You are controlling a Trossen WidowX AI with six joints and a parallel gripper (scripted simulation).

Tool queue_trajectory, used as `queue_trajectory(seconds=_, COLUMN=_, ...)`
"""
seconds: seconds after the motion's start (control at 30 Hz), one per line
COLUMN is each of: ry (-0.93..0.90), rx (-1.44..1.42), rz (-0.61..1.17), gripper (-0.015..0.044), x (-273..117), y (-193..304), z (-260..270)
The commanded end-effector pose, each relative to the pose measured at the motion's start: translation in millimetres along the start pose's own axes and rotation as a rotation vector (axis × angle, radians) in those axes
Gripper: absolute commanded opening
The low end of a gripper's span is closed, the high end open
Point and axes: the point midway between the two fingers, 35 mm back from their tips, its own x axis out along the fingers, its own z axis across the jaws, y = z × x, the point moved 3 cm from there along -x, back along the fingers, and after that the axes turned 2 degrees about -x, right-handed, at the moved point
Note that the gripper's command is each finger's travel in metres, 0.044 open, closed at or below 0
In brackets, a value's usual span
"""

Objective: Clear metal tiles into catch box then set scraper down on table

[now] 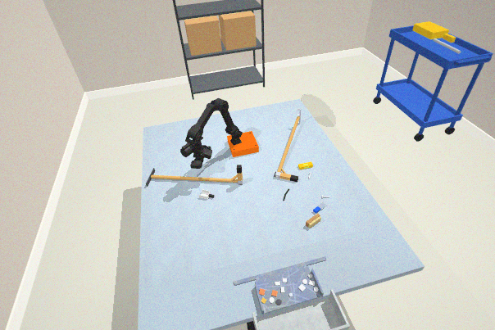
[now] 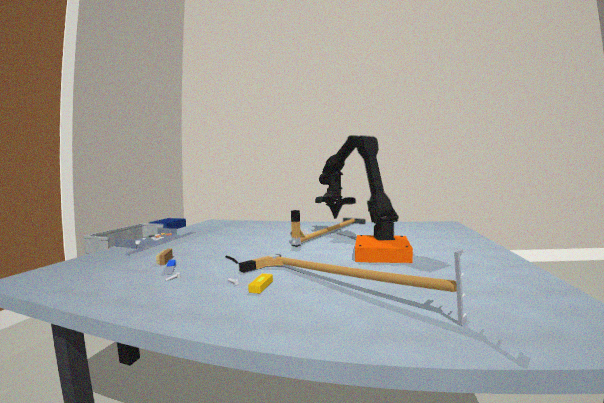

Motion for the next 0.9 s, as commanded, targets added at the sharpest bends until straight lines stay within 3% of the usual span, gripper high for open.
queue_trajectory(seconds=0.0, ry=-0.007, rx=0.004, rz=-0.001, gripper=0.0, x=14.2, y=-0.5, z=1.5)
queue_trajectory(seconds=0.87, ry=-0.007, rx=0.004, rz=-0.002, gripper=0.0, x=70.8, y=-6.3, z=10.5)
